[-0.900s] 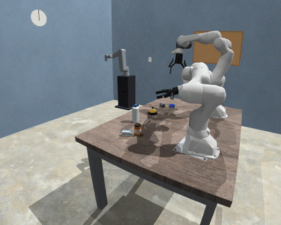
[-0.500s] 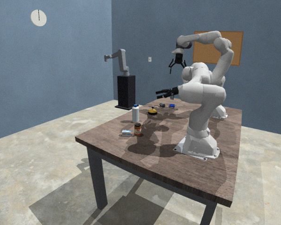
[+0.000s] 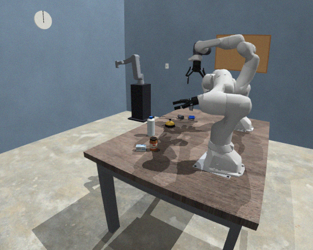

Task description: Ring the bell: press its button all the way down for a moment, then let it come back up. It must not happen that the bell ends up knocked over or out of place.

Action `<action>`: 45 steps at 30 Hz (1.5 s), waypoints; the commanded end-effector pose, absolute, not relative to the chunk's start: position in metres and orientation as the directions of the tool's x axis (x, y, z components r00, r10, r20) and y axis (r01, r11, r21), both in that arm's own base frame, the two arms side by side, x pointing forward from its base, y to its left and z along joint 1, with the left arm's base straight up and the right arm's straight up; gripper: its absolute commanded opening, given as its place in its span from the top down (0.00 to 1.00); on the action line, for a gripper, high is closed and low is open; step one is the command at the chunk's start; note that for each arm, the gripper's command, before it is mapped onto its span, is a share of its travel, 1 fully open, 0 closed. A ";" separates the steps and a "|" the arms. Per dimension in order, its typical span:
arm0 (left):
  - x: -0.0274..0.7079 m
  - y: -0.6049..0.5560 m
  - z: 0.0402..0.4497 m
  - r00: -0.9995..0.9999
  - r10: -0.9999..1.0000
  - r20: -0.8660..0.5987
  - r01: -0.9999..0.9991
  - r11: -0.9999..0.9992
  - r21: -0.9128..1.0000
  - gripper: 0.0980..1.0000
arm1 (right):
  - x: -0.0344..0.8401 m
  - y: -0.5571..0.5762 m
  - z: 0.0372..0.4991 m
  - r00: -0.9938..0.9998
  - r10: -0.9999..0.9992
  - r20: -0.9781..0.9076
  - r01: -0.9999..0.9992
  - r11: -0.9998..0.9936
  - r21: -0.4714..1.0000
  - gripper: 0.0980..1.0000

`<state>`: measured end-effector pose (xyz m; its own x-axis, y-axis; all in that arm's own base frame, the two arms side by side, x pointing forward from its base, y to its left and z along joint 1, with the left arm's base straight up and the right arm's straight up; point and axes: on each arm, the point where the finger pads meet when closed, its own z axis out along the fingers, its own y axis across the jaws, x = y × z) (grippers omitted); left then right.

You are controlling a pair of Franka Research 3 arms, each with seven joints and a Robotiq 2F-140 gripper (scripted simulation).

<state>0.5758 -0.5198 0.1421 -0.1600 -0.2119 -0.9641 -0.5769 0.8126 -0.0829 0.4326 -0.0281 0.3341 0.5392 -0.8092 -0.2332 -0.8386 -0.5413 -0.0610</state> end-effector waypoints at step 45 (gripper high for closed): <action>0.701 0.093 0.217 0.300 -0.593 -0.747 -0.950 -0.255 -0.180 0.00 | 0.436 -0.031 0.335 0.548 -0.806 -0.221 -0.833 -0.548 -0.068 0.00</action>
